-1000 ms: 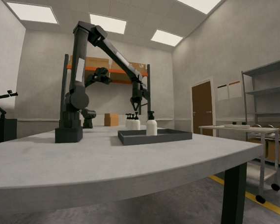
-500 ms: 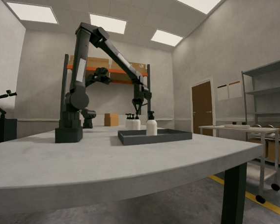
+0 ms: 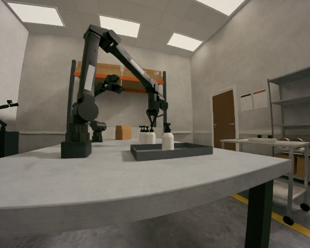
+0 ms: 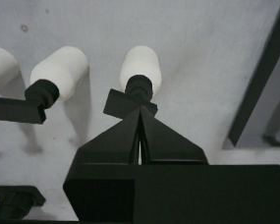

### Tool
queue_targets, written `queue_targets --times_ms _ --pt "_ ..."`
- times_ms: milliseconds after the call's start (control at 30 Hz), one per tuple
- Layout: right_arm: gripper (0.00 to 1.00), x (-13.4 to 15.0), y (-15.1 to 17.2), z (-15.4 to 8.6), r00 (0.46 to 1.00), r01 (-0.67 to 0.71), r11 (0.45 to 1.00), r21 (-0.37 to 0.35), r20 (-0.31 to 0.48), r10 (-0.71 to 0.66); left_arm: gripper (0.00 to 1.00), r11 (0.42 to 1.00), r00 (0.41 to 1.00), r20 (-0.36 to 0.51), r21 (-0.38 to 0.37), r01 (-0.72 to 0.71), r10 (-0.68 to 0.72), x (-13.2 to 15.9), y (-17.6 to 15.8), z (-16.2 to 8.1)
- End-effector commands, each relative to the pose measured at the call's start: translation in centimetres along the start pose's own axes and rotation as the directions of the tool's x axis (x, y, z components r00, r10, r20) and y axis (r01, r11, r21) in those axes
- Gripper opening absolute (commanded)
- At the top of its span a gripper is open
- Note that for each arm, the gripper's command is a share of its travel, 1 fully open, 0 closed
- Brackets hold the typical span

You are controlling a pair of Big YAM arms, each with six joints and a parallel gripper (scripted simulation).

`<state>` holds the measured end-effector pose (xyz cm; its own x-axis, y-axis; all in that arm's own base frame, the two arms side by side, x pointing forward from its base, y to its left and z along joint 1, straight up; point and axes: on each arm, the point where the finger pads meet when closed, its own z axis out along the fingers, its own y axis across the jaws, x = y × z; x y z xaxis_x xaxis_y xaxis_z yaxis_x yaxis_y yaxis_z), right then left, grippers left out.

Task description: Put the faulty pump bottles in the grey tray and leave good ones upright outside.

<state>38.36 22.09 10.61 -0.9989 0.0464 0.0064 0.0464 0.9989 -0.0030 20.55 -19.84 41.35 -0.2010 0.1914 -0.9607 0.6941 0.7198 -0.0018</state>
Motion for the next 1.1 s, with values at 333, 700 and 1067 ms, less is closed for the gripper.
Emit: queue_targets --times_ms 333,700,1067 --pt "0.0 -1.6 1.0 -5.0 0.996 0.015 0.999 -0.05 0.084 -0.011 0.0 1.0 1.0 0.006 0.001 -0.009 0.009 -0.6 0.0 0.0" --pt "0.0 -0.6 0.4 -5.7 1.0 0.015 1.0 -0.009 0.018 -0.015 0.0 1.0 1.0 0.006 0.001 -0.009 0.009 -0.6 0.0 0.0" --pt "0.0 -0.1 0.5 -8.5 0.999 0.007 1.0 -0.024 0.04 -0.006 0.0 1.0 1.0 0.006 0.001 -0.009 0.009 -0.6 0.0 0.0"
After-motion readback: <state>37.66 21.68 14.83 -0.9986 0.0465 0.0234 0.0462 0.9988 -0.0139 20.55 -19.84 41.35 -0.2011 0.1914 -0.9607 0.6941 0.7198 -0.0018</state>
